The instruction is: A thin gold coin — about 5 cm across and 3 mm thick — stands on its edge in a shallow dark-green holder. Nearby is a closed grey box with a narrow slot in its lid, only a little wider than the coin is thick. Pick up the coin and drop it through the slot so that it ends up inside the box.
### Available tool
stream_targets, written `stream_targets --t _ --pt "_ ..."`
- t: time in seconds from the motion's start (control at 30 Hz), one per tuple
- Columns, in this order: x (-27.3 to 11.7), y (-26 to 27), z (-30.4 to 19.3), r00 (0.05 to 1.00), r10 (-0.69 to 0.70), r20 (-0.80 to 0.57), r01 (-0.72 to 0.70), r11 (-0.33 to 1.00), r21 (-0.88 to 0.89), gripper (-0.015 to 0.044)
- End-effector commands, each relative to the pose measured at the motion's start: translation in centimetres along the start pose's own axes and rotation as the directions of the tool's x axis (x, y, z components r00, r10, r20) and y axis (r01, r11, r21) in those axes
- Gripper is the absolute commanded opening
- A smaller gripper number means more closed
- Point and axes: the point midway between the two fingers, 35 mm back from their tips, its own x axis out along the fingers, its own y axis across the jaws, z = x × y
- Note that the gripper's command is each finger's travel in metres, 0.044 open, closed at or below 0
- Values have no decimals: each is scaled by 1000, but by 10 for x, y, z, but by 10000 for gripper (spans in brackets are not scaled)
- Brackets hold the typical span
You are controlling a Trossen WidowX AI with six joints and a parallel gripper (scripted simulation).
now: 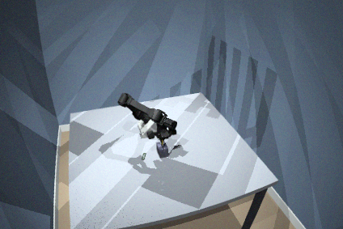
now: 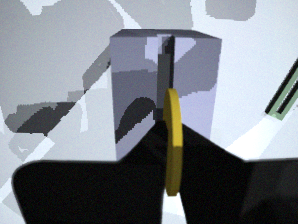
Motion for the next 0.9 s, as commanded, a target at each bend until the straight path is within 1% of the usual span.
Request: stream_targets --t 0.0,0.43,0.63,0.87 --pt "3 -1 0 1000 -4 2 4 1000 -5 0" --pt "10 0 0 1000 -4 2 4 1000 -5 0" --pt "8 0 0 1000 0 0 0 1000 1 157" --pt "8 0 0 1000 0 0 0 1000 1 161"
